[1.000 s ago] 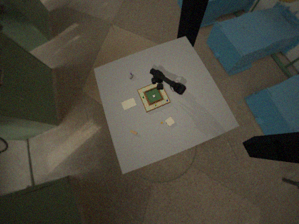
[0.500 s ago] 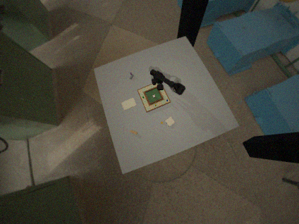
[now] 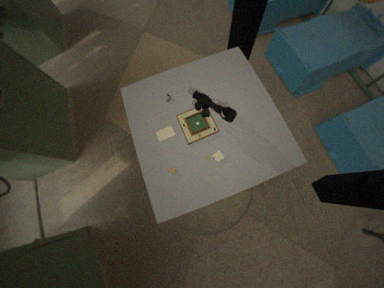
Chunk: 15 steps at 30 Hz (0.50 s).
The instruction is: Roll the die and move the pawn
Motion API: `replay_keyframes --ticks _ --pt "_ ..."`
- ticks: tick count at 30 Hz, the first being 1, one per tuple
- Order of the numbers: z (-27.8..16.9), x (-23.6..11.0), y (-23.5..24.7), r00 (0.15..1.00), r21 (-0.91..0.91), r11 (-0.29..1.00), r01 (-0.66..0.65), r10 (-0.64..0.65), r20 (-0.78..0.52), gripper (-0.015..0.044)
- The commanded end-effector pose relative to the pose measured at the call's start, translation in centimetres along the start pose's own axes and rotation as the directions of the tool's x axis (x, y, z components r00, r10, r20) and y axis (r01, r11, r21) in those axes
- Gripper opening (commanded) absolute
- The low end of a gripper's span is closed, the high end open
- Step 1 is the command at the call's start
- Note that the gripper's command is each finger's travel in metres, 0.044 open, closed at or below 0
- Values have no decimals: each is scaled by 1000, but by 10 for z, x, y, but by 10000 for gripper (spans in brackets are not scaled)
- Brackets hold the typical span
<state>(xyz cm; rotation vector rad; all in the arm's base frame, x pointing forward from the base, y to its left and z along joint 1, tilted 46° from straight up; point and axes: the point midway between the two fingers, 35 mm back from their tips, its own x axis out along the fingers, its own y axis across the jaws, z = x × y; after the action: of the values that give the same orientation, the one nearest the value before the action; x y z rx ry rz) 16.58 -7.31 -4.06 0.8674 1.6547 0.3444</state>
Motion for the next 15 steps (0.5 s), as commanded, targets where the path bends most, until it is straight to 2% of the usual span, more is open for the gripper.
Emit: replay_keyframes --ticks 1,6,12,15 --pt "-1 9 1 1000 5 1000 -8 8 -3 200" --pt "-2 14 1 1000 5 1000 -8 8 -3 200" --pt "-2 14 1 1000 5 1000 -8 8 -3 43" --pt "-2 14 1 1000 5 1000 -8 8 -3 23"
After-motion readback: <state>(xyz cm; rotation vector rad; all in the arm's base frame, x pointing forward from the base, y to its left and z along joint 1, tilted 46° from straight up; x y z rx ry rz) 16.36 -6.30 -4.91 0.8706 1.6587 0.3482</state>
